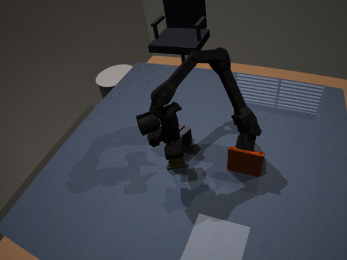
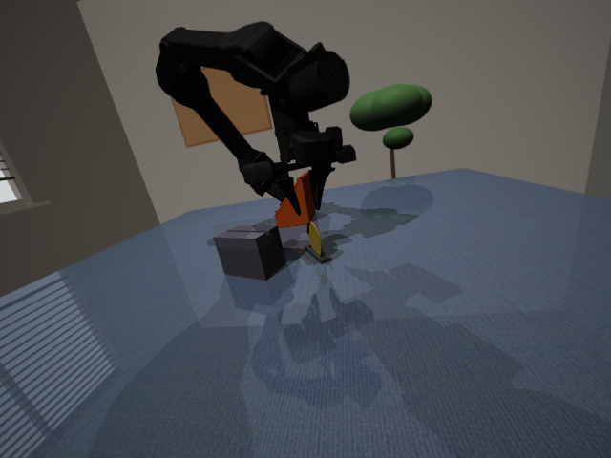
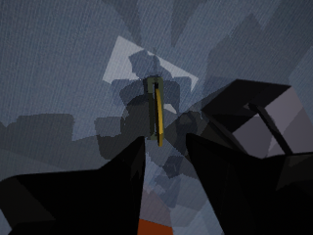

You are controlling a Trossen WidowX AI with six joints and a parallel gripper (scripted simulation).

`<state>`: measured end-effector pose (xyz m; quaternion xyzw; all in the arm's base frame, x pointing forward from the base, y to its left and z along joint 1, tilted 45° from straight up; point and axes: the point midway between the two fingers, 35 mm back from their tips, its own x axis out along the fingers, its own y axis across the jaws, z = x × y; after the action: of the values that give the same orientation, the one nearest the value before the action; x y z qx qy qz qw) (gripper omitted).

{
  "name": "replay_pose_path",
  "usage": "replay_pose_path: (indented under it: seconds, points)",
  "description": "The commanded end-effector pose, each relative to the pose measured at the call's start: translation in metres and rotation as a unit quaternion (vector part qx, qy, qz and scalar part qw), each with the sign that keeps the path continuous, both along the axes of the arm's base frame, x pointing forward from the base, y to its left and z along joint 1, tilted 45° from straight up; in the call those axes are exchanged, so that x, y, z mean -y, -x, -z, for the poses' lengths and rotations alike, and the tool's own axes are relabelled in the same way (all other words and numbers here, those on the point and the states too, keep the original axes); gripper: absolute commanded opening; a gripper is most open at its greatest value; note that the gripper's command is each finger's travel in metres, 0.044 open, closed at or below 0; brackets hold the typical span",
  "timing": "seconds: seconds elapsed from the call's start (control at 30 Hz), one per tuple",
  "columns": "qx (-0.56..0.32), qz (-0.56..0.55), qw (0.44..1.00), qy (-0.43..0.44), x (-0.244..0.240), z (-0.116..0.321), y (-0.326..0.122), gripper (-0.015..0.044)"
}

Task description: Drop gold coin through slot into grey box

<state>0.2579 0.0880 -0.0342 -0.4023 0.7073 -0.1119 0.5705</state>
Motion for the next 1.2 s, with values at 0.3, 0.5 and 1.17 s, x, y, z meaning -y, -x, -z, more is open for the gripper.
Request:
replay_pose_path:
  seconds: [0.3, 0.5, 1.17]
  points:
    - [0.001, 0.0, 1.0, 0.0, 0.012, 0.015, -0.001, 0.0161]
    - [0.002, 0.001, 1.0, -0.001, 0.019, 0.023, -0.001, 0.0161]
    - [0.001, -0.002, 1.0, 0.001, 0.042, 0.045, 0.0, 0.0161]
